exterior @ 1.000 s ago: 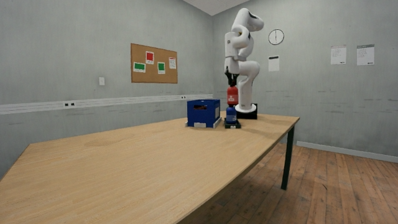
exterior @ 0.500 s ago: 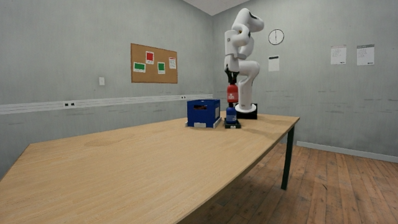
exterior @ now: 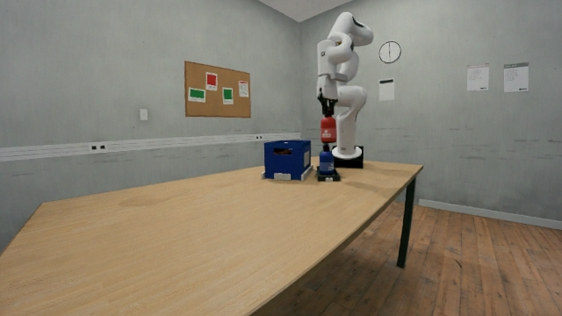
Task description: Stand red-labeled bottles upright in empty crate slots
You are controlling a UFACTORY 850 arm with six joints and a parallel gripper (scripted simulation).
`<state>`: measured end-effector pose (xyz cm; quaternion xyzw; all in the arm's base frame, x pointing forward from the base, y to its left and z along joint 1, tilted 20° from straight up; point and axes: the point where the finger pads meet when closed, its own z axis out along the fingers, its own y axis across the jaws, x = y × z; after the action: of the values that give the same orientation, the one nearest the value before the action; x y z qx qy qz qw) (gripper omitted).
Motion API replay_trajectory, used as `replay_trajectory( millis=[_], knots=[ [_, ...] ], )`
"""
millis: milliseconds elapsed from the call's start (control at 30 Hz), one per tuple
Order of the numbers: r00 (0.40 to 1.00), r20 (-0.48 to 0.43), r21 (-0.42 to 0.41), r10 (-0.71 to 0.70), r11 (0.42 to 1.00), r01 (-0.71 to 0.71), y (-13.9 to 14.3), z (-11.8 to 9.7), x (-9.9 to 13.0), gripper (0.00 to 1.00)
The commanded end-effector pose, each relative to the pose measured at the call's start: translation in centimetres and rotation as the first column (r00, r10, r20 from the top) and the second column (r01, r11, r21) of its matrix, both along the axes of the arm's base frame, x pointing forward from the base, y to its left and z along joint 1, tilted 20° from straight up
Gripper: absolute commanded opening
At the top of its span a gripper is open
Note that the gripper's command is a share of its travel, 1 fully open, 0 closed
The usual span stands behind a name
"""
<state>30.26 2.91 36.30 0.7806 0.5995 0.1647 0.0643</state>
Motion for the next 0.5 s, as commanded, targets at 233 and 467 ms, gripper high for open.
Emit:
replay_trajectory(
  millis=[233, 467],
  knots=[
    [1.000, 0.002, 0.000, 0.000, 1.000, 0.000, -0.06, 0.73, -0.15, 0.00],
    [1.000, 0.002, 0.000, 0.000, 1.000, 0.000, -0.08, 0.94, -0.23, 0.00]
  ],
)
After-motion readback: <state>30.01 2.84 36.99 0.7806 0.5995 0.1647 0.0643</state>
